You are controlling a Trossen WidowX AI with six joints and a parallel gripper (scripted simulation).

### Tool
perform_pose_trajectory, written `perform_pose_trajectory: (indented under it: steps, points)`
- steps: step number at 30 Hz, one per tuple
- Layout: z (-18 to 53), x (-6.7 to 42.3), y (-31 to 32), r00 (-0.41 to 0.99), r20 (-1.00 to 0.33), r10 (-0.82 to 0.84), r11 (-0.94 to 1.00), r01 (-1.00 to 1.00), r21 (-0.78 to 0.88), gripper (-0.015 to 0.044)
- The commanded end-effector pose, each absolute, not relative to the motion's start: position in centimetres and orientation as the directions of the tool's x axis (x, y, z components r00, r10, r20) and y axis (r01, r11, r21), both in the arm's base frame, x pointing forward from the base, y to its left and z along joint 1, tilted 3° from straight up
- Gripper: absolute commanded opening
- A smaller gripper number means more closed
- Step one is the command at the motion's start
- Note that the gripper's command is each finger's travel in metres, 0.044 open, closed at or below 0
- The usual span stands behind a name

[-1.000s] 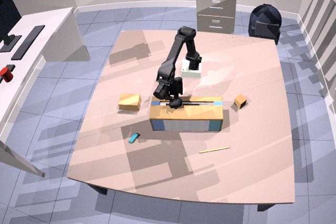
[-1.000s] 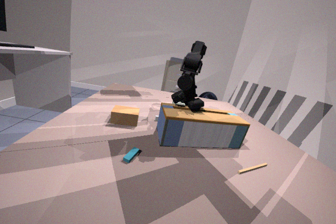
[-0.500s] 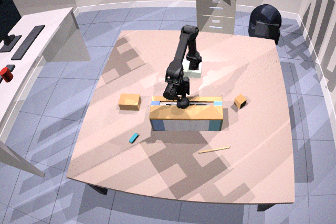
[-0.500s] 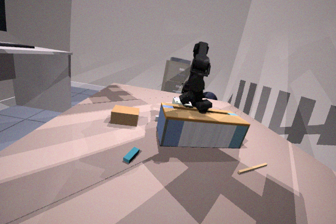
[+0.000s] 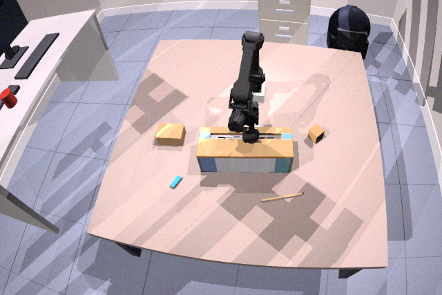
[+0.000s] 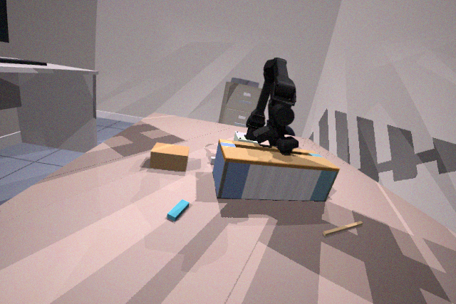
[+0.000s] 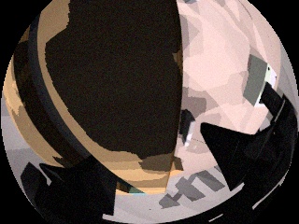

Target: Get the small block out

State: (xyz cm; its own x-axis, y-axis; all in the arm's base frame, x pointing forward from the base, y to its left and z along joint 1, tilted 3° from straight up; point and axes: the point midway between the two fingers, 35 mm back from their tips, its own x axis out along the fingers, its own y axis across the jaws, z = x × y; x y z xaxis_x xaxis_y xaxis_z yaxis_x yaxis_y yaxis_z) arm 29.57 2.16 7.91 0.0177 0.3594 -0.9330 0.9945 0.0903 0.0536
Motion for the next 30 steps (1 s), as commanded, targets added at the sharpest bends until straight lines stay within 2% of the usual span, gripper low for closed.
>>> perform_pose_trajectory:
  steps: [1,30]
  points:
    - [7.9,29.4,3.3,0.018,-0.931,0.364,0.085,0.995,0.052,0.0400]
    - [8.4,28.8,10.1,0.017,-0.929,0.369,0.086,0.995,0.053,0.0400]
